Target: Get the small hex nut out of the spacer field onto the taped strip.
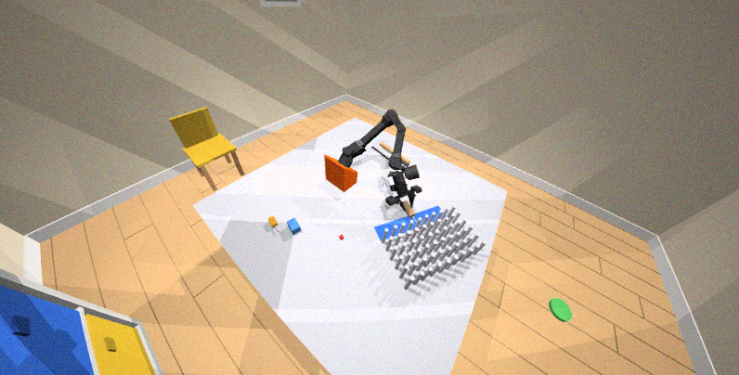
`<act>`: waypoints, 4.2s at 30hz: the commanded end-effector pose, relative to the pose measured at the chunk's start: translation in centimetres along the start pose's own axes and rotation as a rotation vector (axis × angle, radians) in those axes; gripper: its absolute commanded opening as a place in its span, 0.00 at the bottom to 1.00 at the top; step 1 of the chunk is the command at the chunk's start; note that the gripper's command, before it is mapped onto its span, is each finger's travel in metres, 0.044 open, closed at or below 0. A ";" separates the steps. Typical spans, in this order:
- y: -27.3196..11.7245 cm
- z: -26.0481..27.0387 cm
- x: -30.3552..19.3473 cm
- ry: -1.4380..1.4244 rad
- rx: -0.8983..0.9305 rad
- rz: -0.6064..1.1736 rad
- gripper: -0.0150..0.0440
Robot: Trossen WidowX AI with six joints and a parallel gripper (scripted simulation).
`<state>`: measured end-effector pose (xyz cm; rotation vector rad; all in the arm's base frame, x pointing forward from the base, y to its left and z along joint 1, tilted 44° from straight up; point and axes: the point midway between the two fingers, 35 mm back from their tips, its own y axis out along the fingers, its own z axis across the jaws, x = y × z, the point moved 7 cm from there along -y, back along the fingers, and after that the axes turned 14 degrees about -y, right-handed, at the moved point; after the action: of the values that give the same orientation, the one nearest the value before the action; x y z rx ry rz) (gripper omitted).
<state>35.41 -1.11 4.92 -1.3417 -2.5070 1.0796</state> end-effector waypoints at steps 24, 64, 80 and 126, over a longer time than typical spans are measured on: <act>0.8 0.1 -1.0 -0.008 -0.005 0.012 0.25; 1.2 0.1 1.0 -0.004 -0.001 0.011 0.25; 0.6 -0.1 2.0 -0.003 0.000 0.011 0.25; -1.1 -0.7 4.6 -0.003 0.003 0.008 0.25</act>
<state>32.42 2.32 4.99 -1.3462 -2.5087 1.0885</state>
